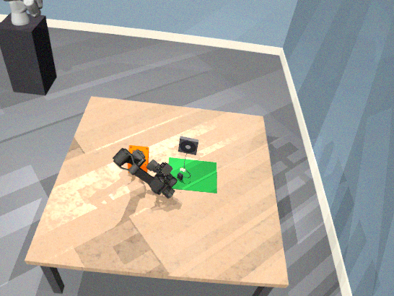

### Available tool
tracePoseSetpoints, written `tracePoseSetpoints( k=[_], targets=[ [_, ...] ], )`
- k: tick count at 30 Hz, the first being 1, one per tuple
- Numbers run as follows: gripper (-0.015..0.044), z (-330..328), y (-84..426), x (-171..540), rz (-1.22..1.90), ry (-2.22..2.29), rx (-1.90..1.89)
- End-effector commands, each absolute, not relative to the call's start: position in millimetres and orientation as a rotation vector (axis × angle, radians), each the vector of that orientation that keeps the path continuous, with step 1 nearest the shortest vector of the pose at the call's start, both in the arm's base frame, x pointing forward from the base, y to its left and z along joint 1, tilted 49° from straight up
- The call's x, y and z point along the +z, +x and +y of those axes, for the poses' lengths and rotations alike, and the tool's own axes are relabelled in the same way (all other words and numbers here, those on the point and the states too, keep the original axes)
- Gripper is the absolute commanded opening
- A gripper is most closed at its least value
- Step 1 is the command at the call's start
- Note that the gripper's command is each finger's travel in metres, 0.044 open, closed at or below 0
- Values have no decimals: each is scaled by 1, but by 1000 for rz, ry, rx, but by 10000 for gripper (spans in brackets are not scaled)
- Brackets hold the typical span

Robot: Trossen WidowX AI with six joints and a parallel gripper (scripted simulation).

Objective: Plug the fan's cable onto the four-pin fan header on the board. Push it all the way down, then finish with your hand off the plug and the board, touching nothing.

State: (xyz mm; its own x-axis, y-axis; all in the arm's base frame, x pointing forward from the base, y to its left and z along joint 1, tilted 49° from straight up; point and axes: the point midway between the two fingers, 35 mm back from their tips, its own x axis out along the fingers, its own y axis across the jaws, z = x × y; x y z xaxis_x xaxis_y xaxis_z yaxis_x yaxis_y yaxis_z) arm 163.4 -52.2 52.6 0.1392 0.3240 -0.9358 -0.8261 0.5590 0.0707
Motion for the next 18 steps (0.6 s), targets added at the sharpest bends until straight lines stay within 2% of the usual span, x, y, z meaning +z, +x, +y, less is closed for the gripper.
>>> tracePoseSetpoints(
  k=[1,18],
  targets=[
    [205,-52,162,51,1241,-526,878],
    [205,-50,156,49,1585,-564,749]
  ],
)
